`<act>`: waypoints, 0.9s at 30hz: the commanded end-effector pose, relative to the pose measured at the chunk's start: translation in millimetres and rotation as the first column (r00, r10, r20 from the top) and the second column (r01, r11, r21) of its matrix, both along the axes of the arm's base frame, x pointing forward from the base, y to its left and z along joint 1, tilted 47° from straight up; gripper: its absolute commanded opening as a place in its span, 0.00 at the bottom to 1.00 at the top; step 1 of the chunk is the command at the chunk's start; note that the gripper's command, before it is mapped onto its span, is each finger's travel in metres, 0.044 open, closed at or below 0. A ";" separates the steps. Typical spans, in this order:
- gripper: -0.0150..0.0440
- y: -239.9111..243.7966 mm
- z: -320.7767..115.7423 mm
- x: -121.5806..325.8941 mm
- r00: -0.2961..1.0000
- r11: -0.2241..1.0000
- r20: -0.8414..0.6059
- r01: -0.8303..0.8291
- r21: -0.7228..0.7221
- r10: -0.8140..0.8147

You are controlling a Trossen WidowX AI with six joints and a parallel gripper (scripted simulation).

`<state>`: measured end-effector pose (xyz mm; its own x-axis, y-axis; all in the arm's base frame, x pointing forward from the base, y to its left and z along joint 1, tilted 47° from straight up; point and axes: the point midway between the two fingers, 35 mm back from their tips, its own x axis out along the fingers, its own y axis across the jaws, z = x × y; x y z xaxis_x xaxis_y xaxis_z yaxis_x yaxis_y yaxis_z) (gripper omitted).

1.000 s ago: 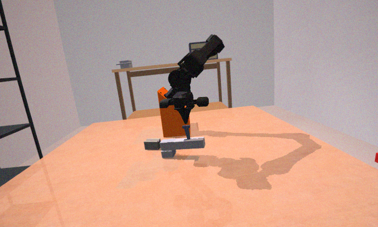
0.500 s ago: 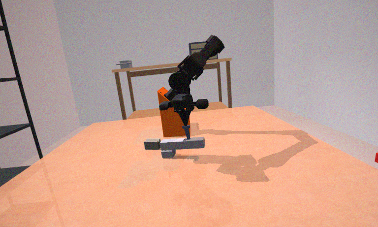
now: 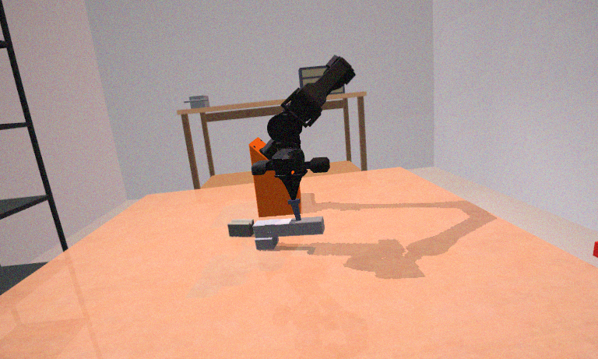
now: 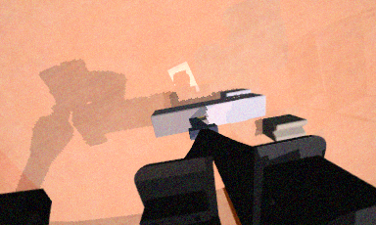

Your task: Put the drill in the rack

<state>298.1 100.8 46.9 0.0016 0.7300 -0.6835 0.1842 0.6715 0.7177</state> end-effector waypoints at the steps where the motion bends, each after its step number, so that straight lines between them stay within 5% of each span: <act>1: 0.25 8.6 -3.0 -3.4 1.000 1.000 -0.011 -0.019 0.008 0.019; 27: 0.25 16.9 -7.7 -6.9 1.000 1.000 -0.011 -0.019 0.009 0.019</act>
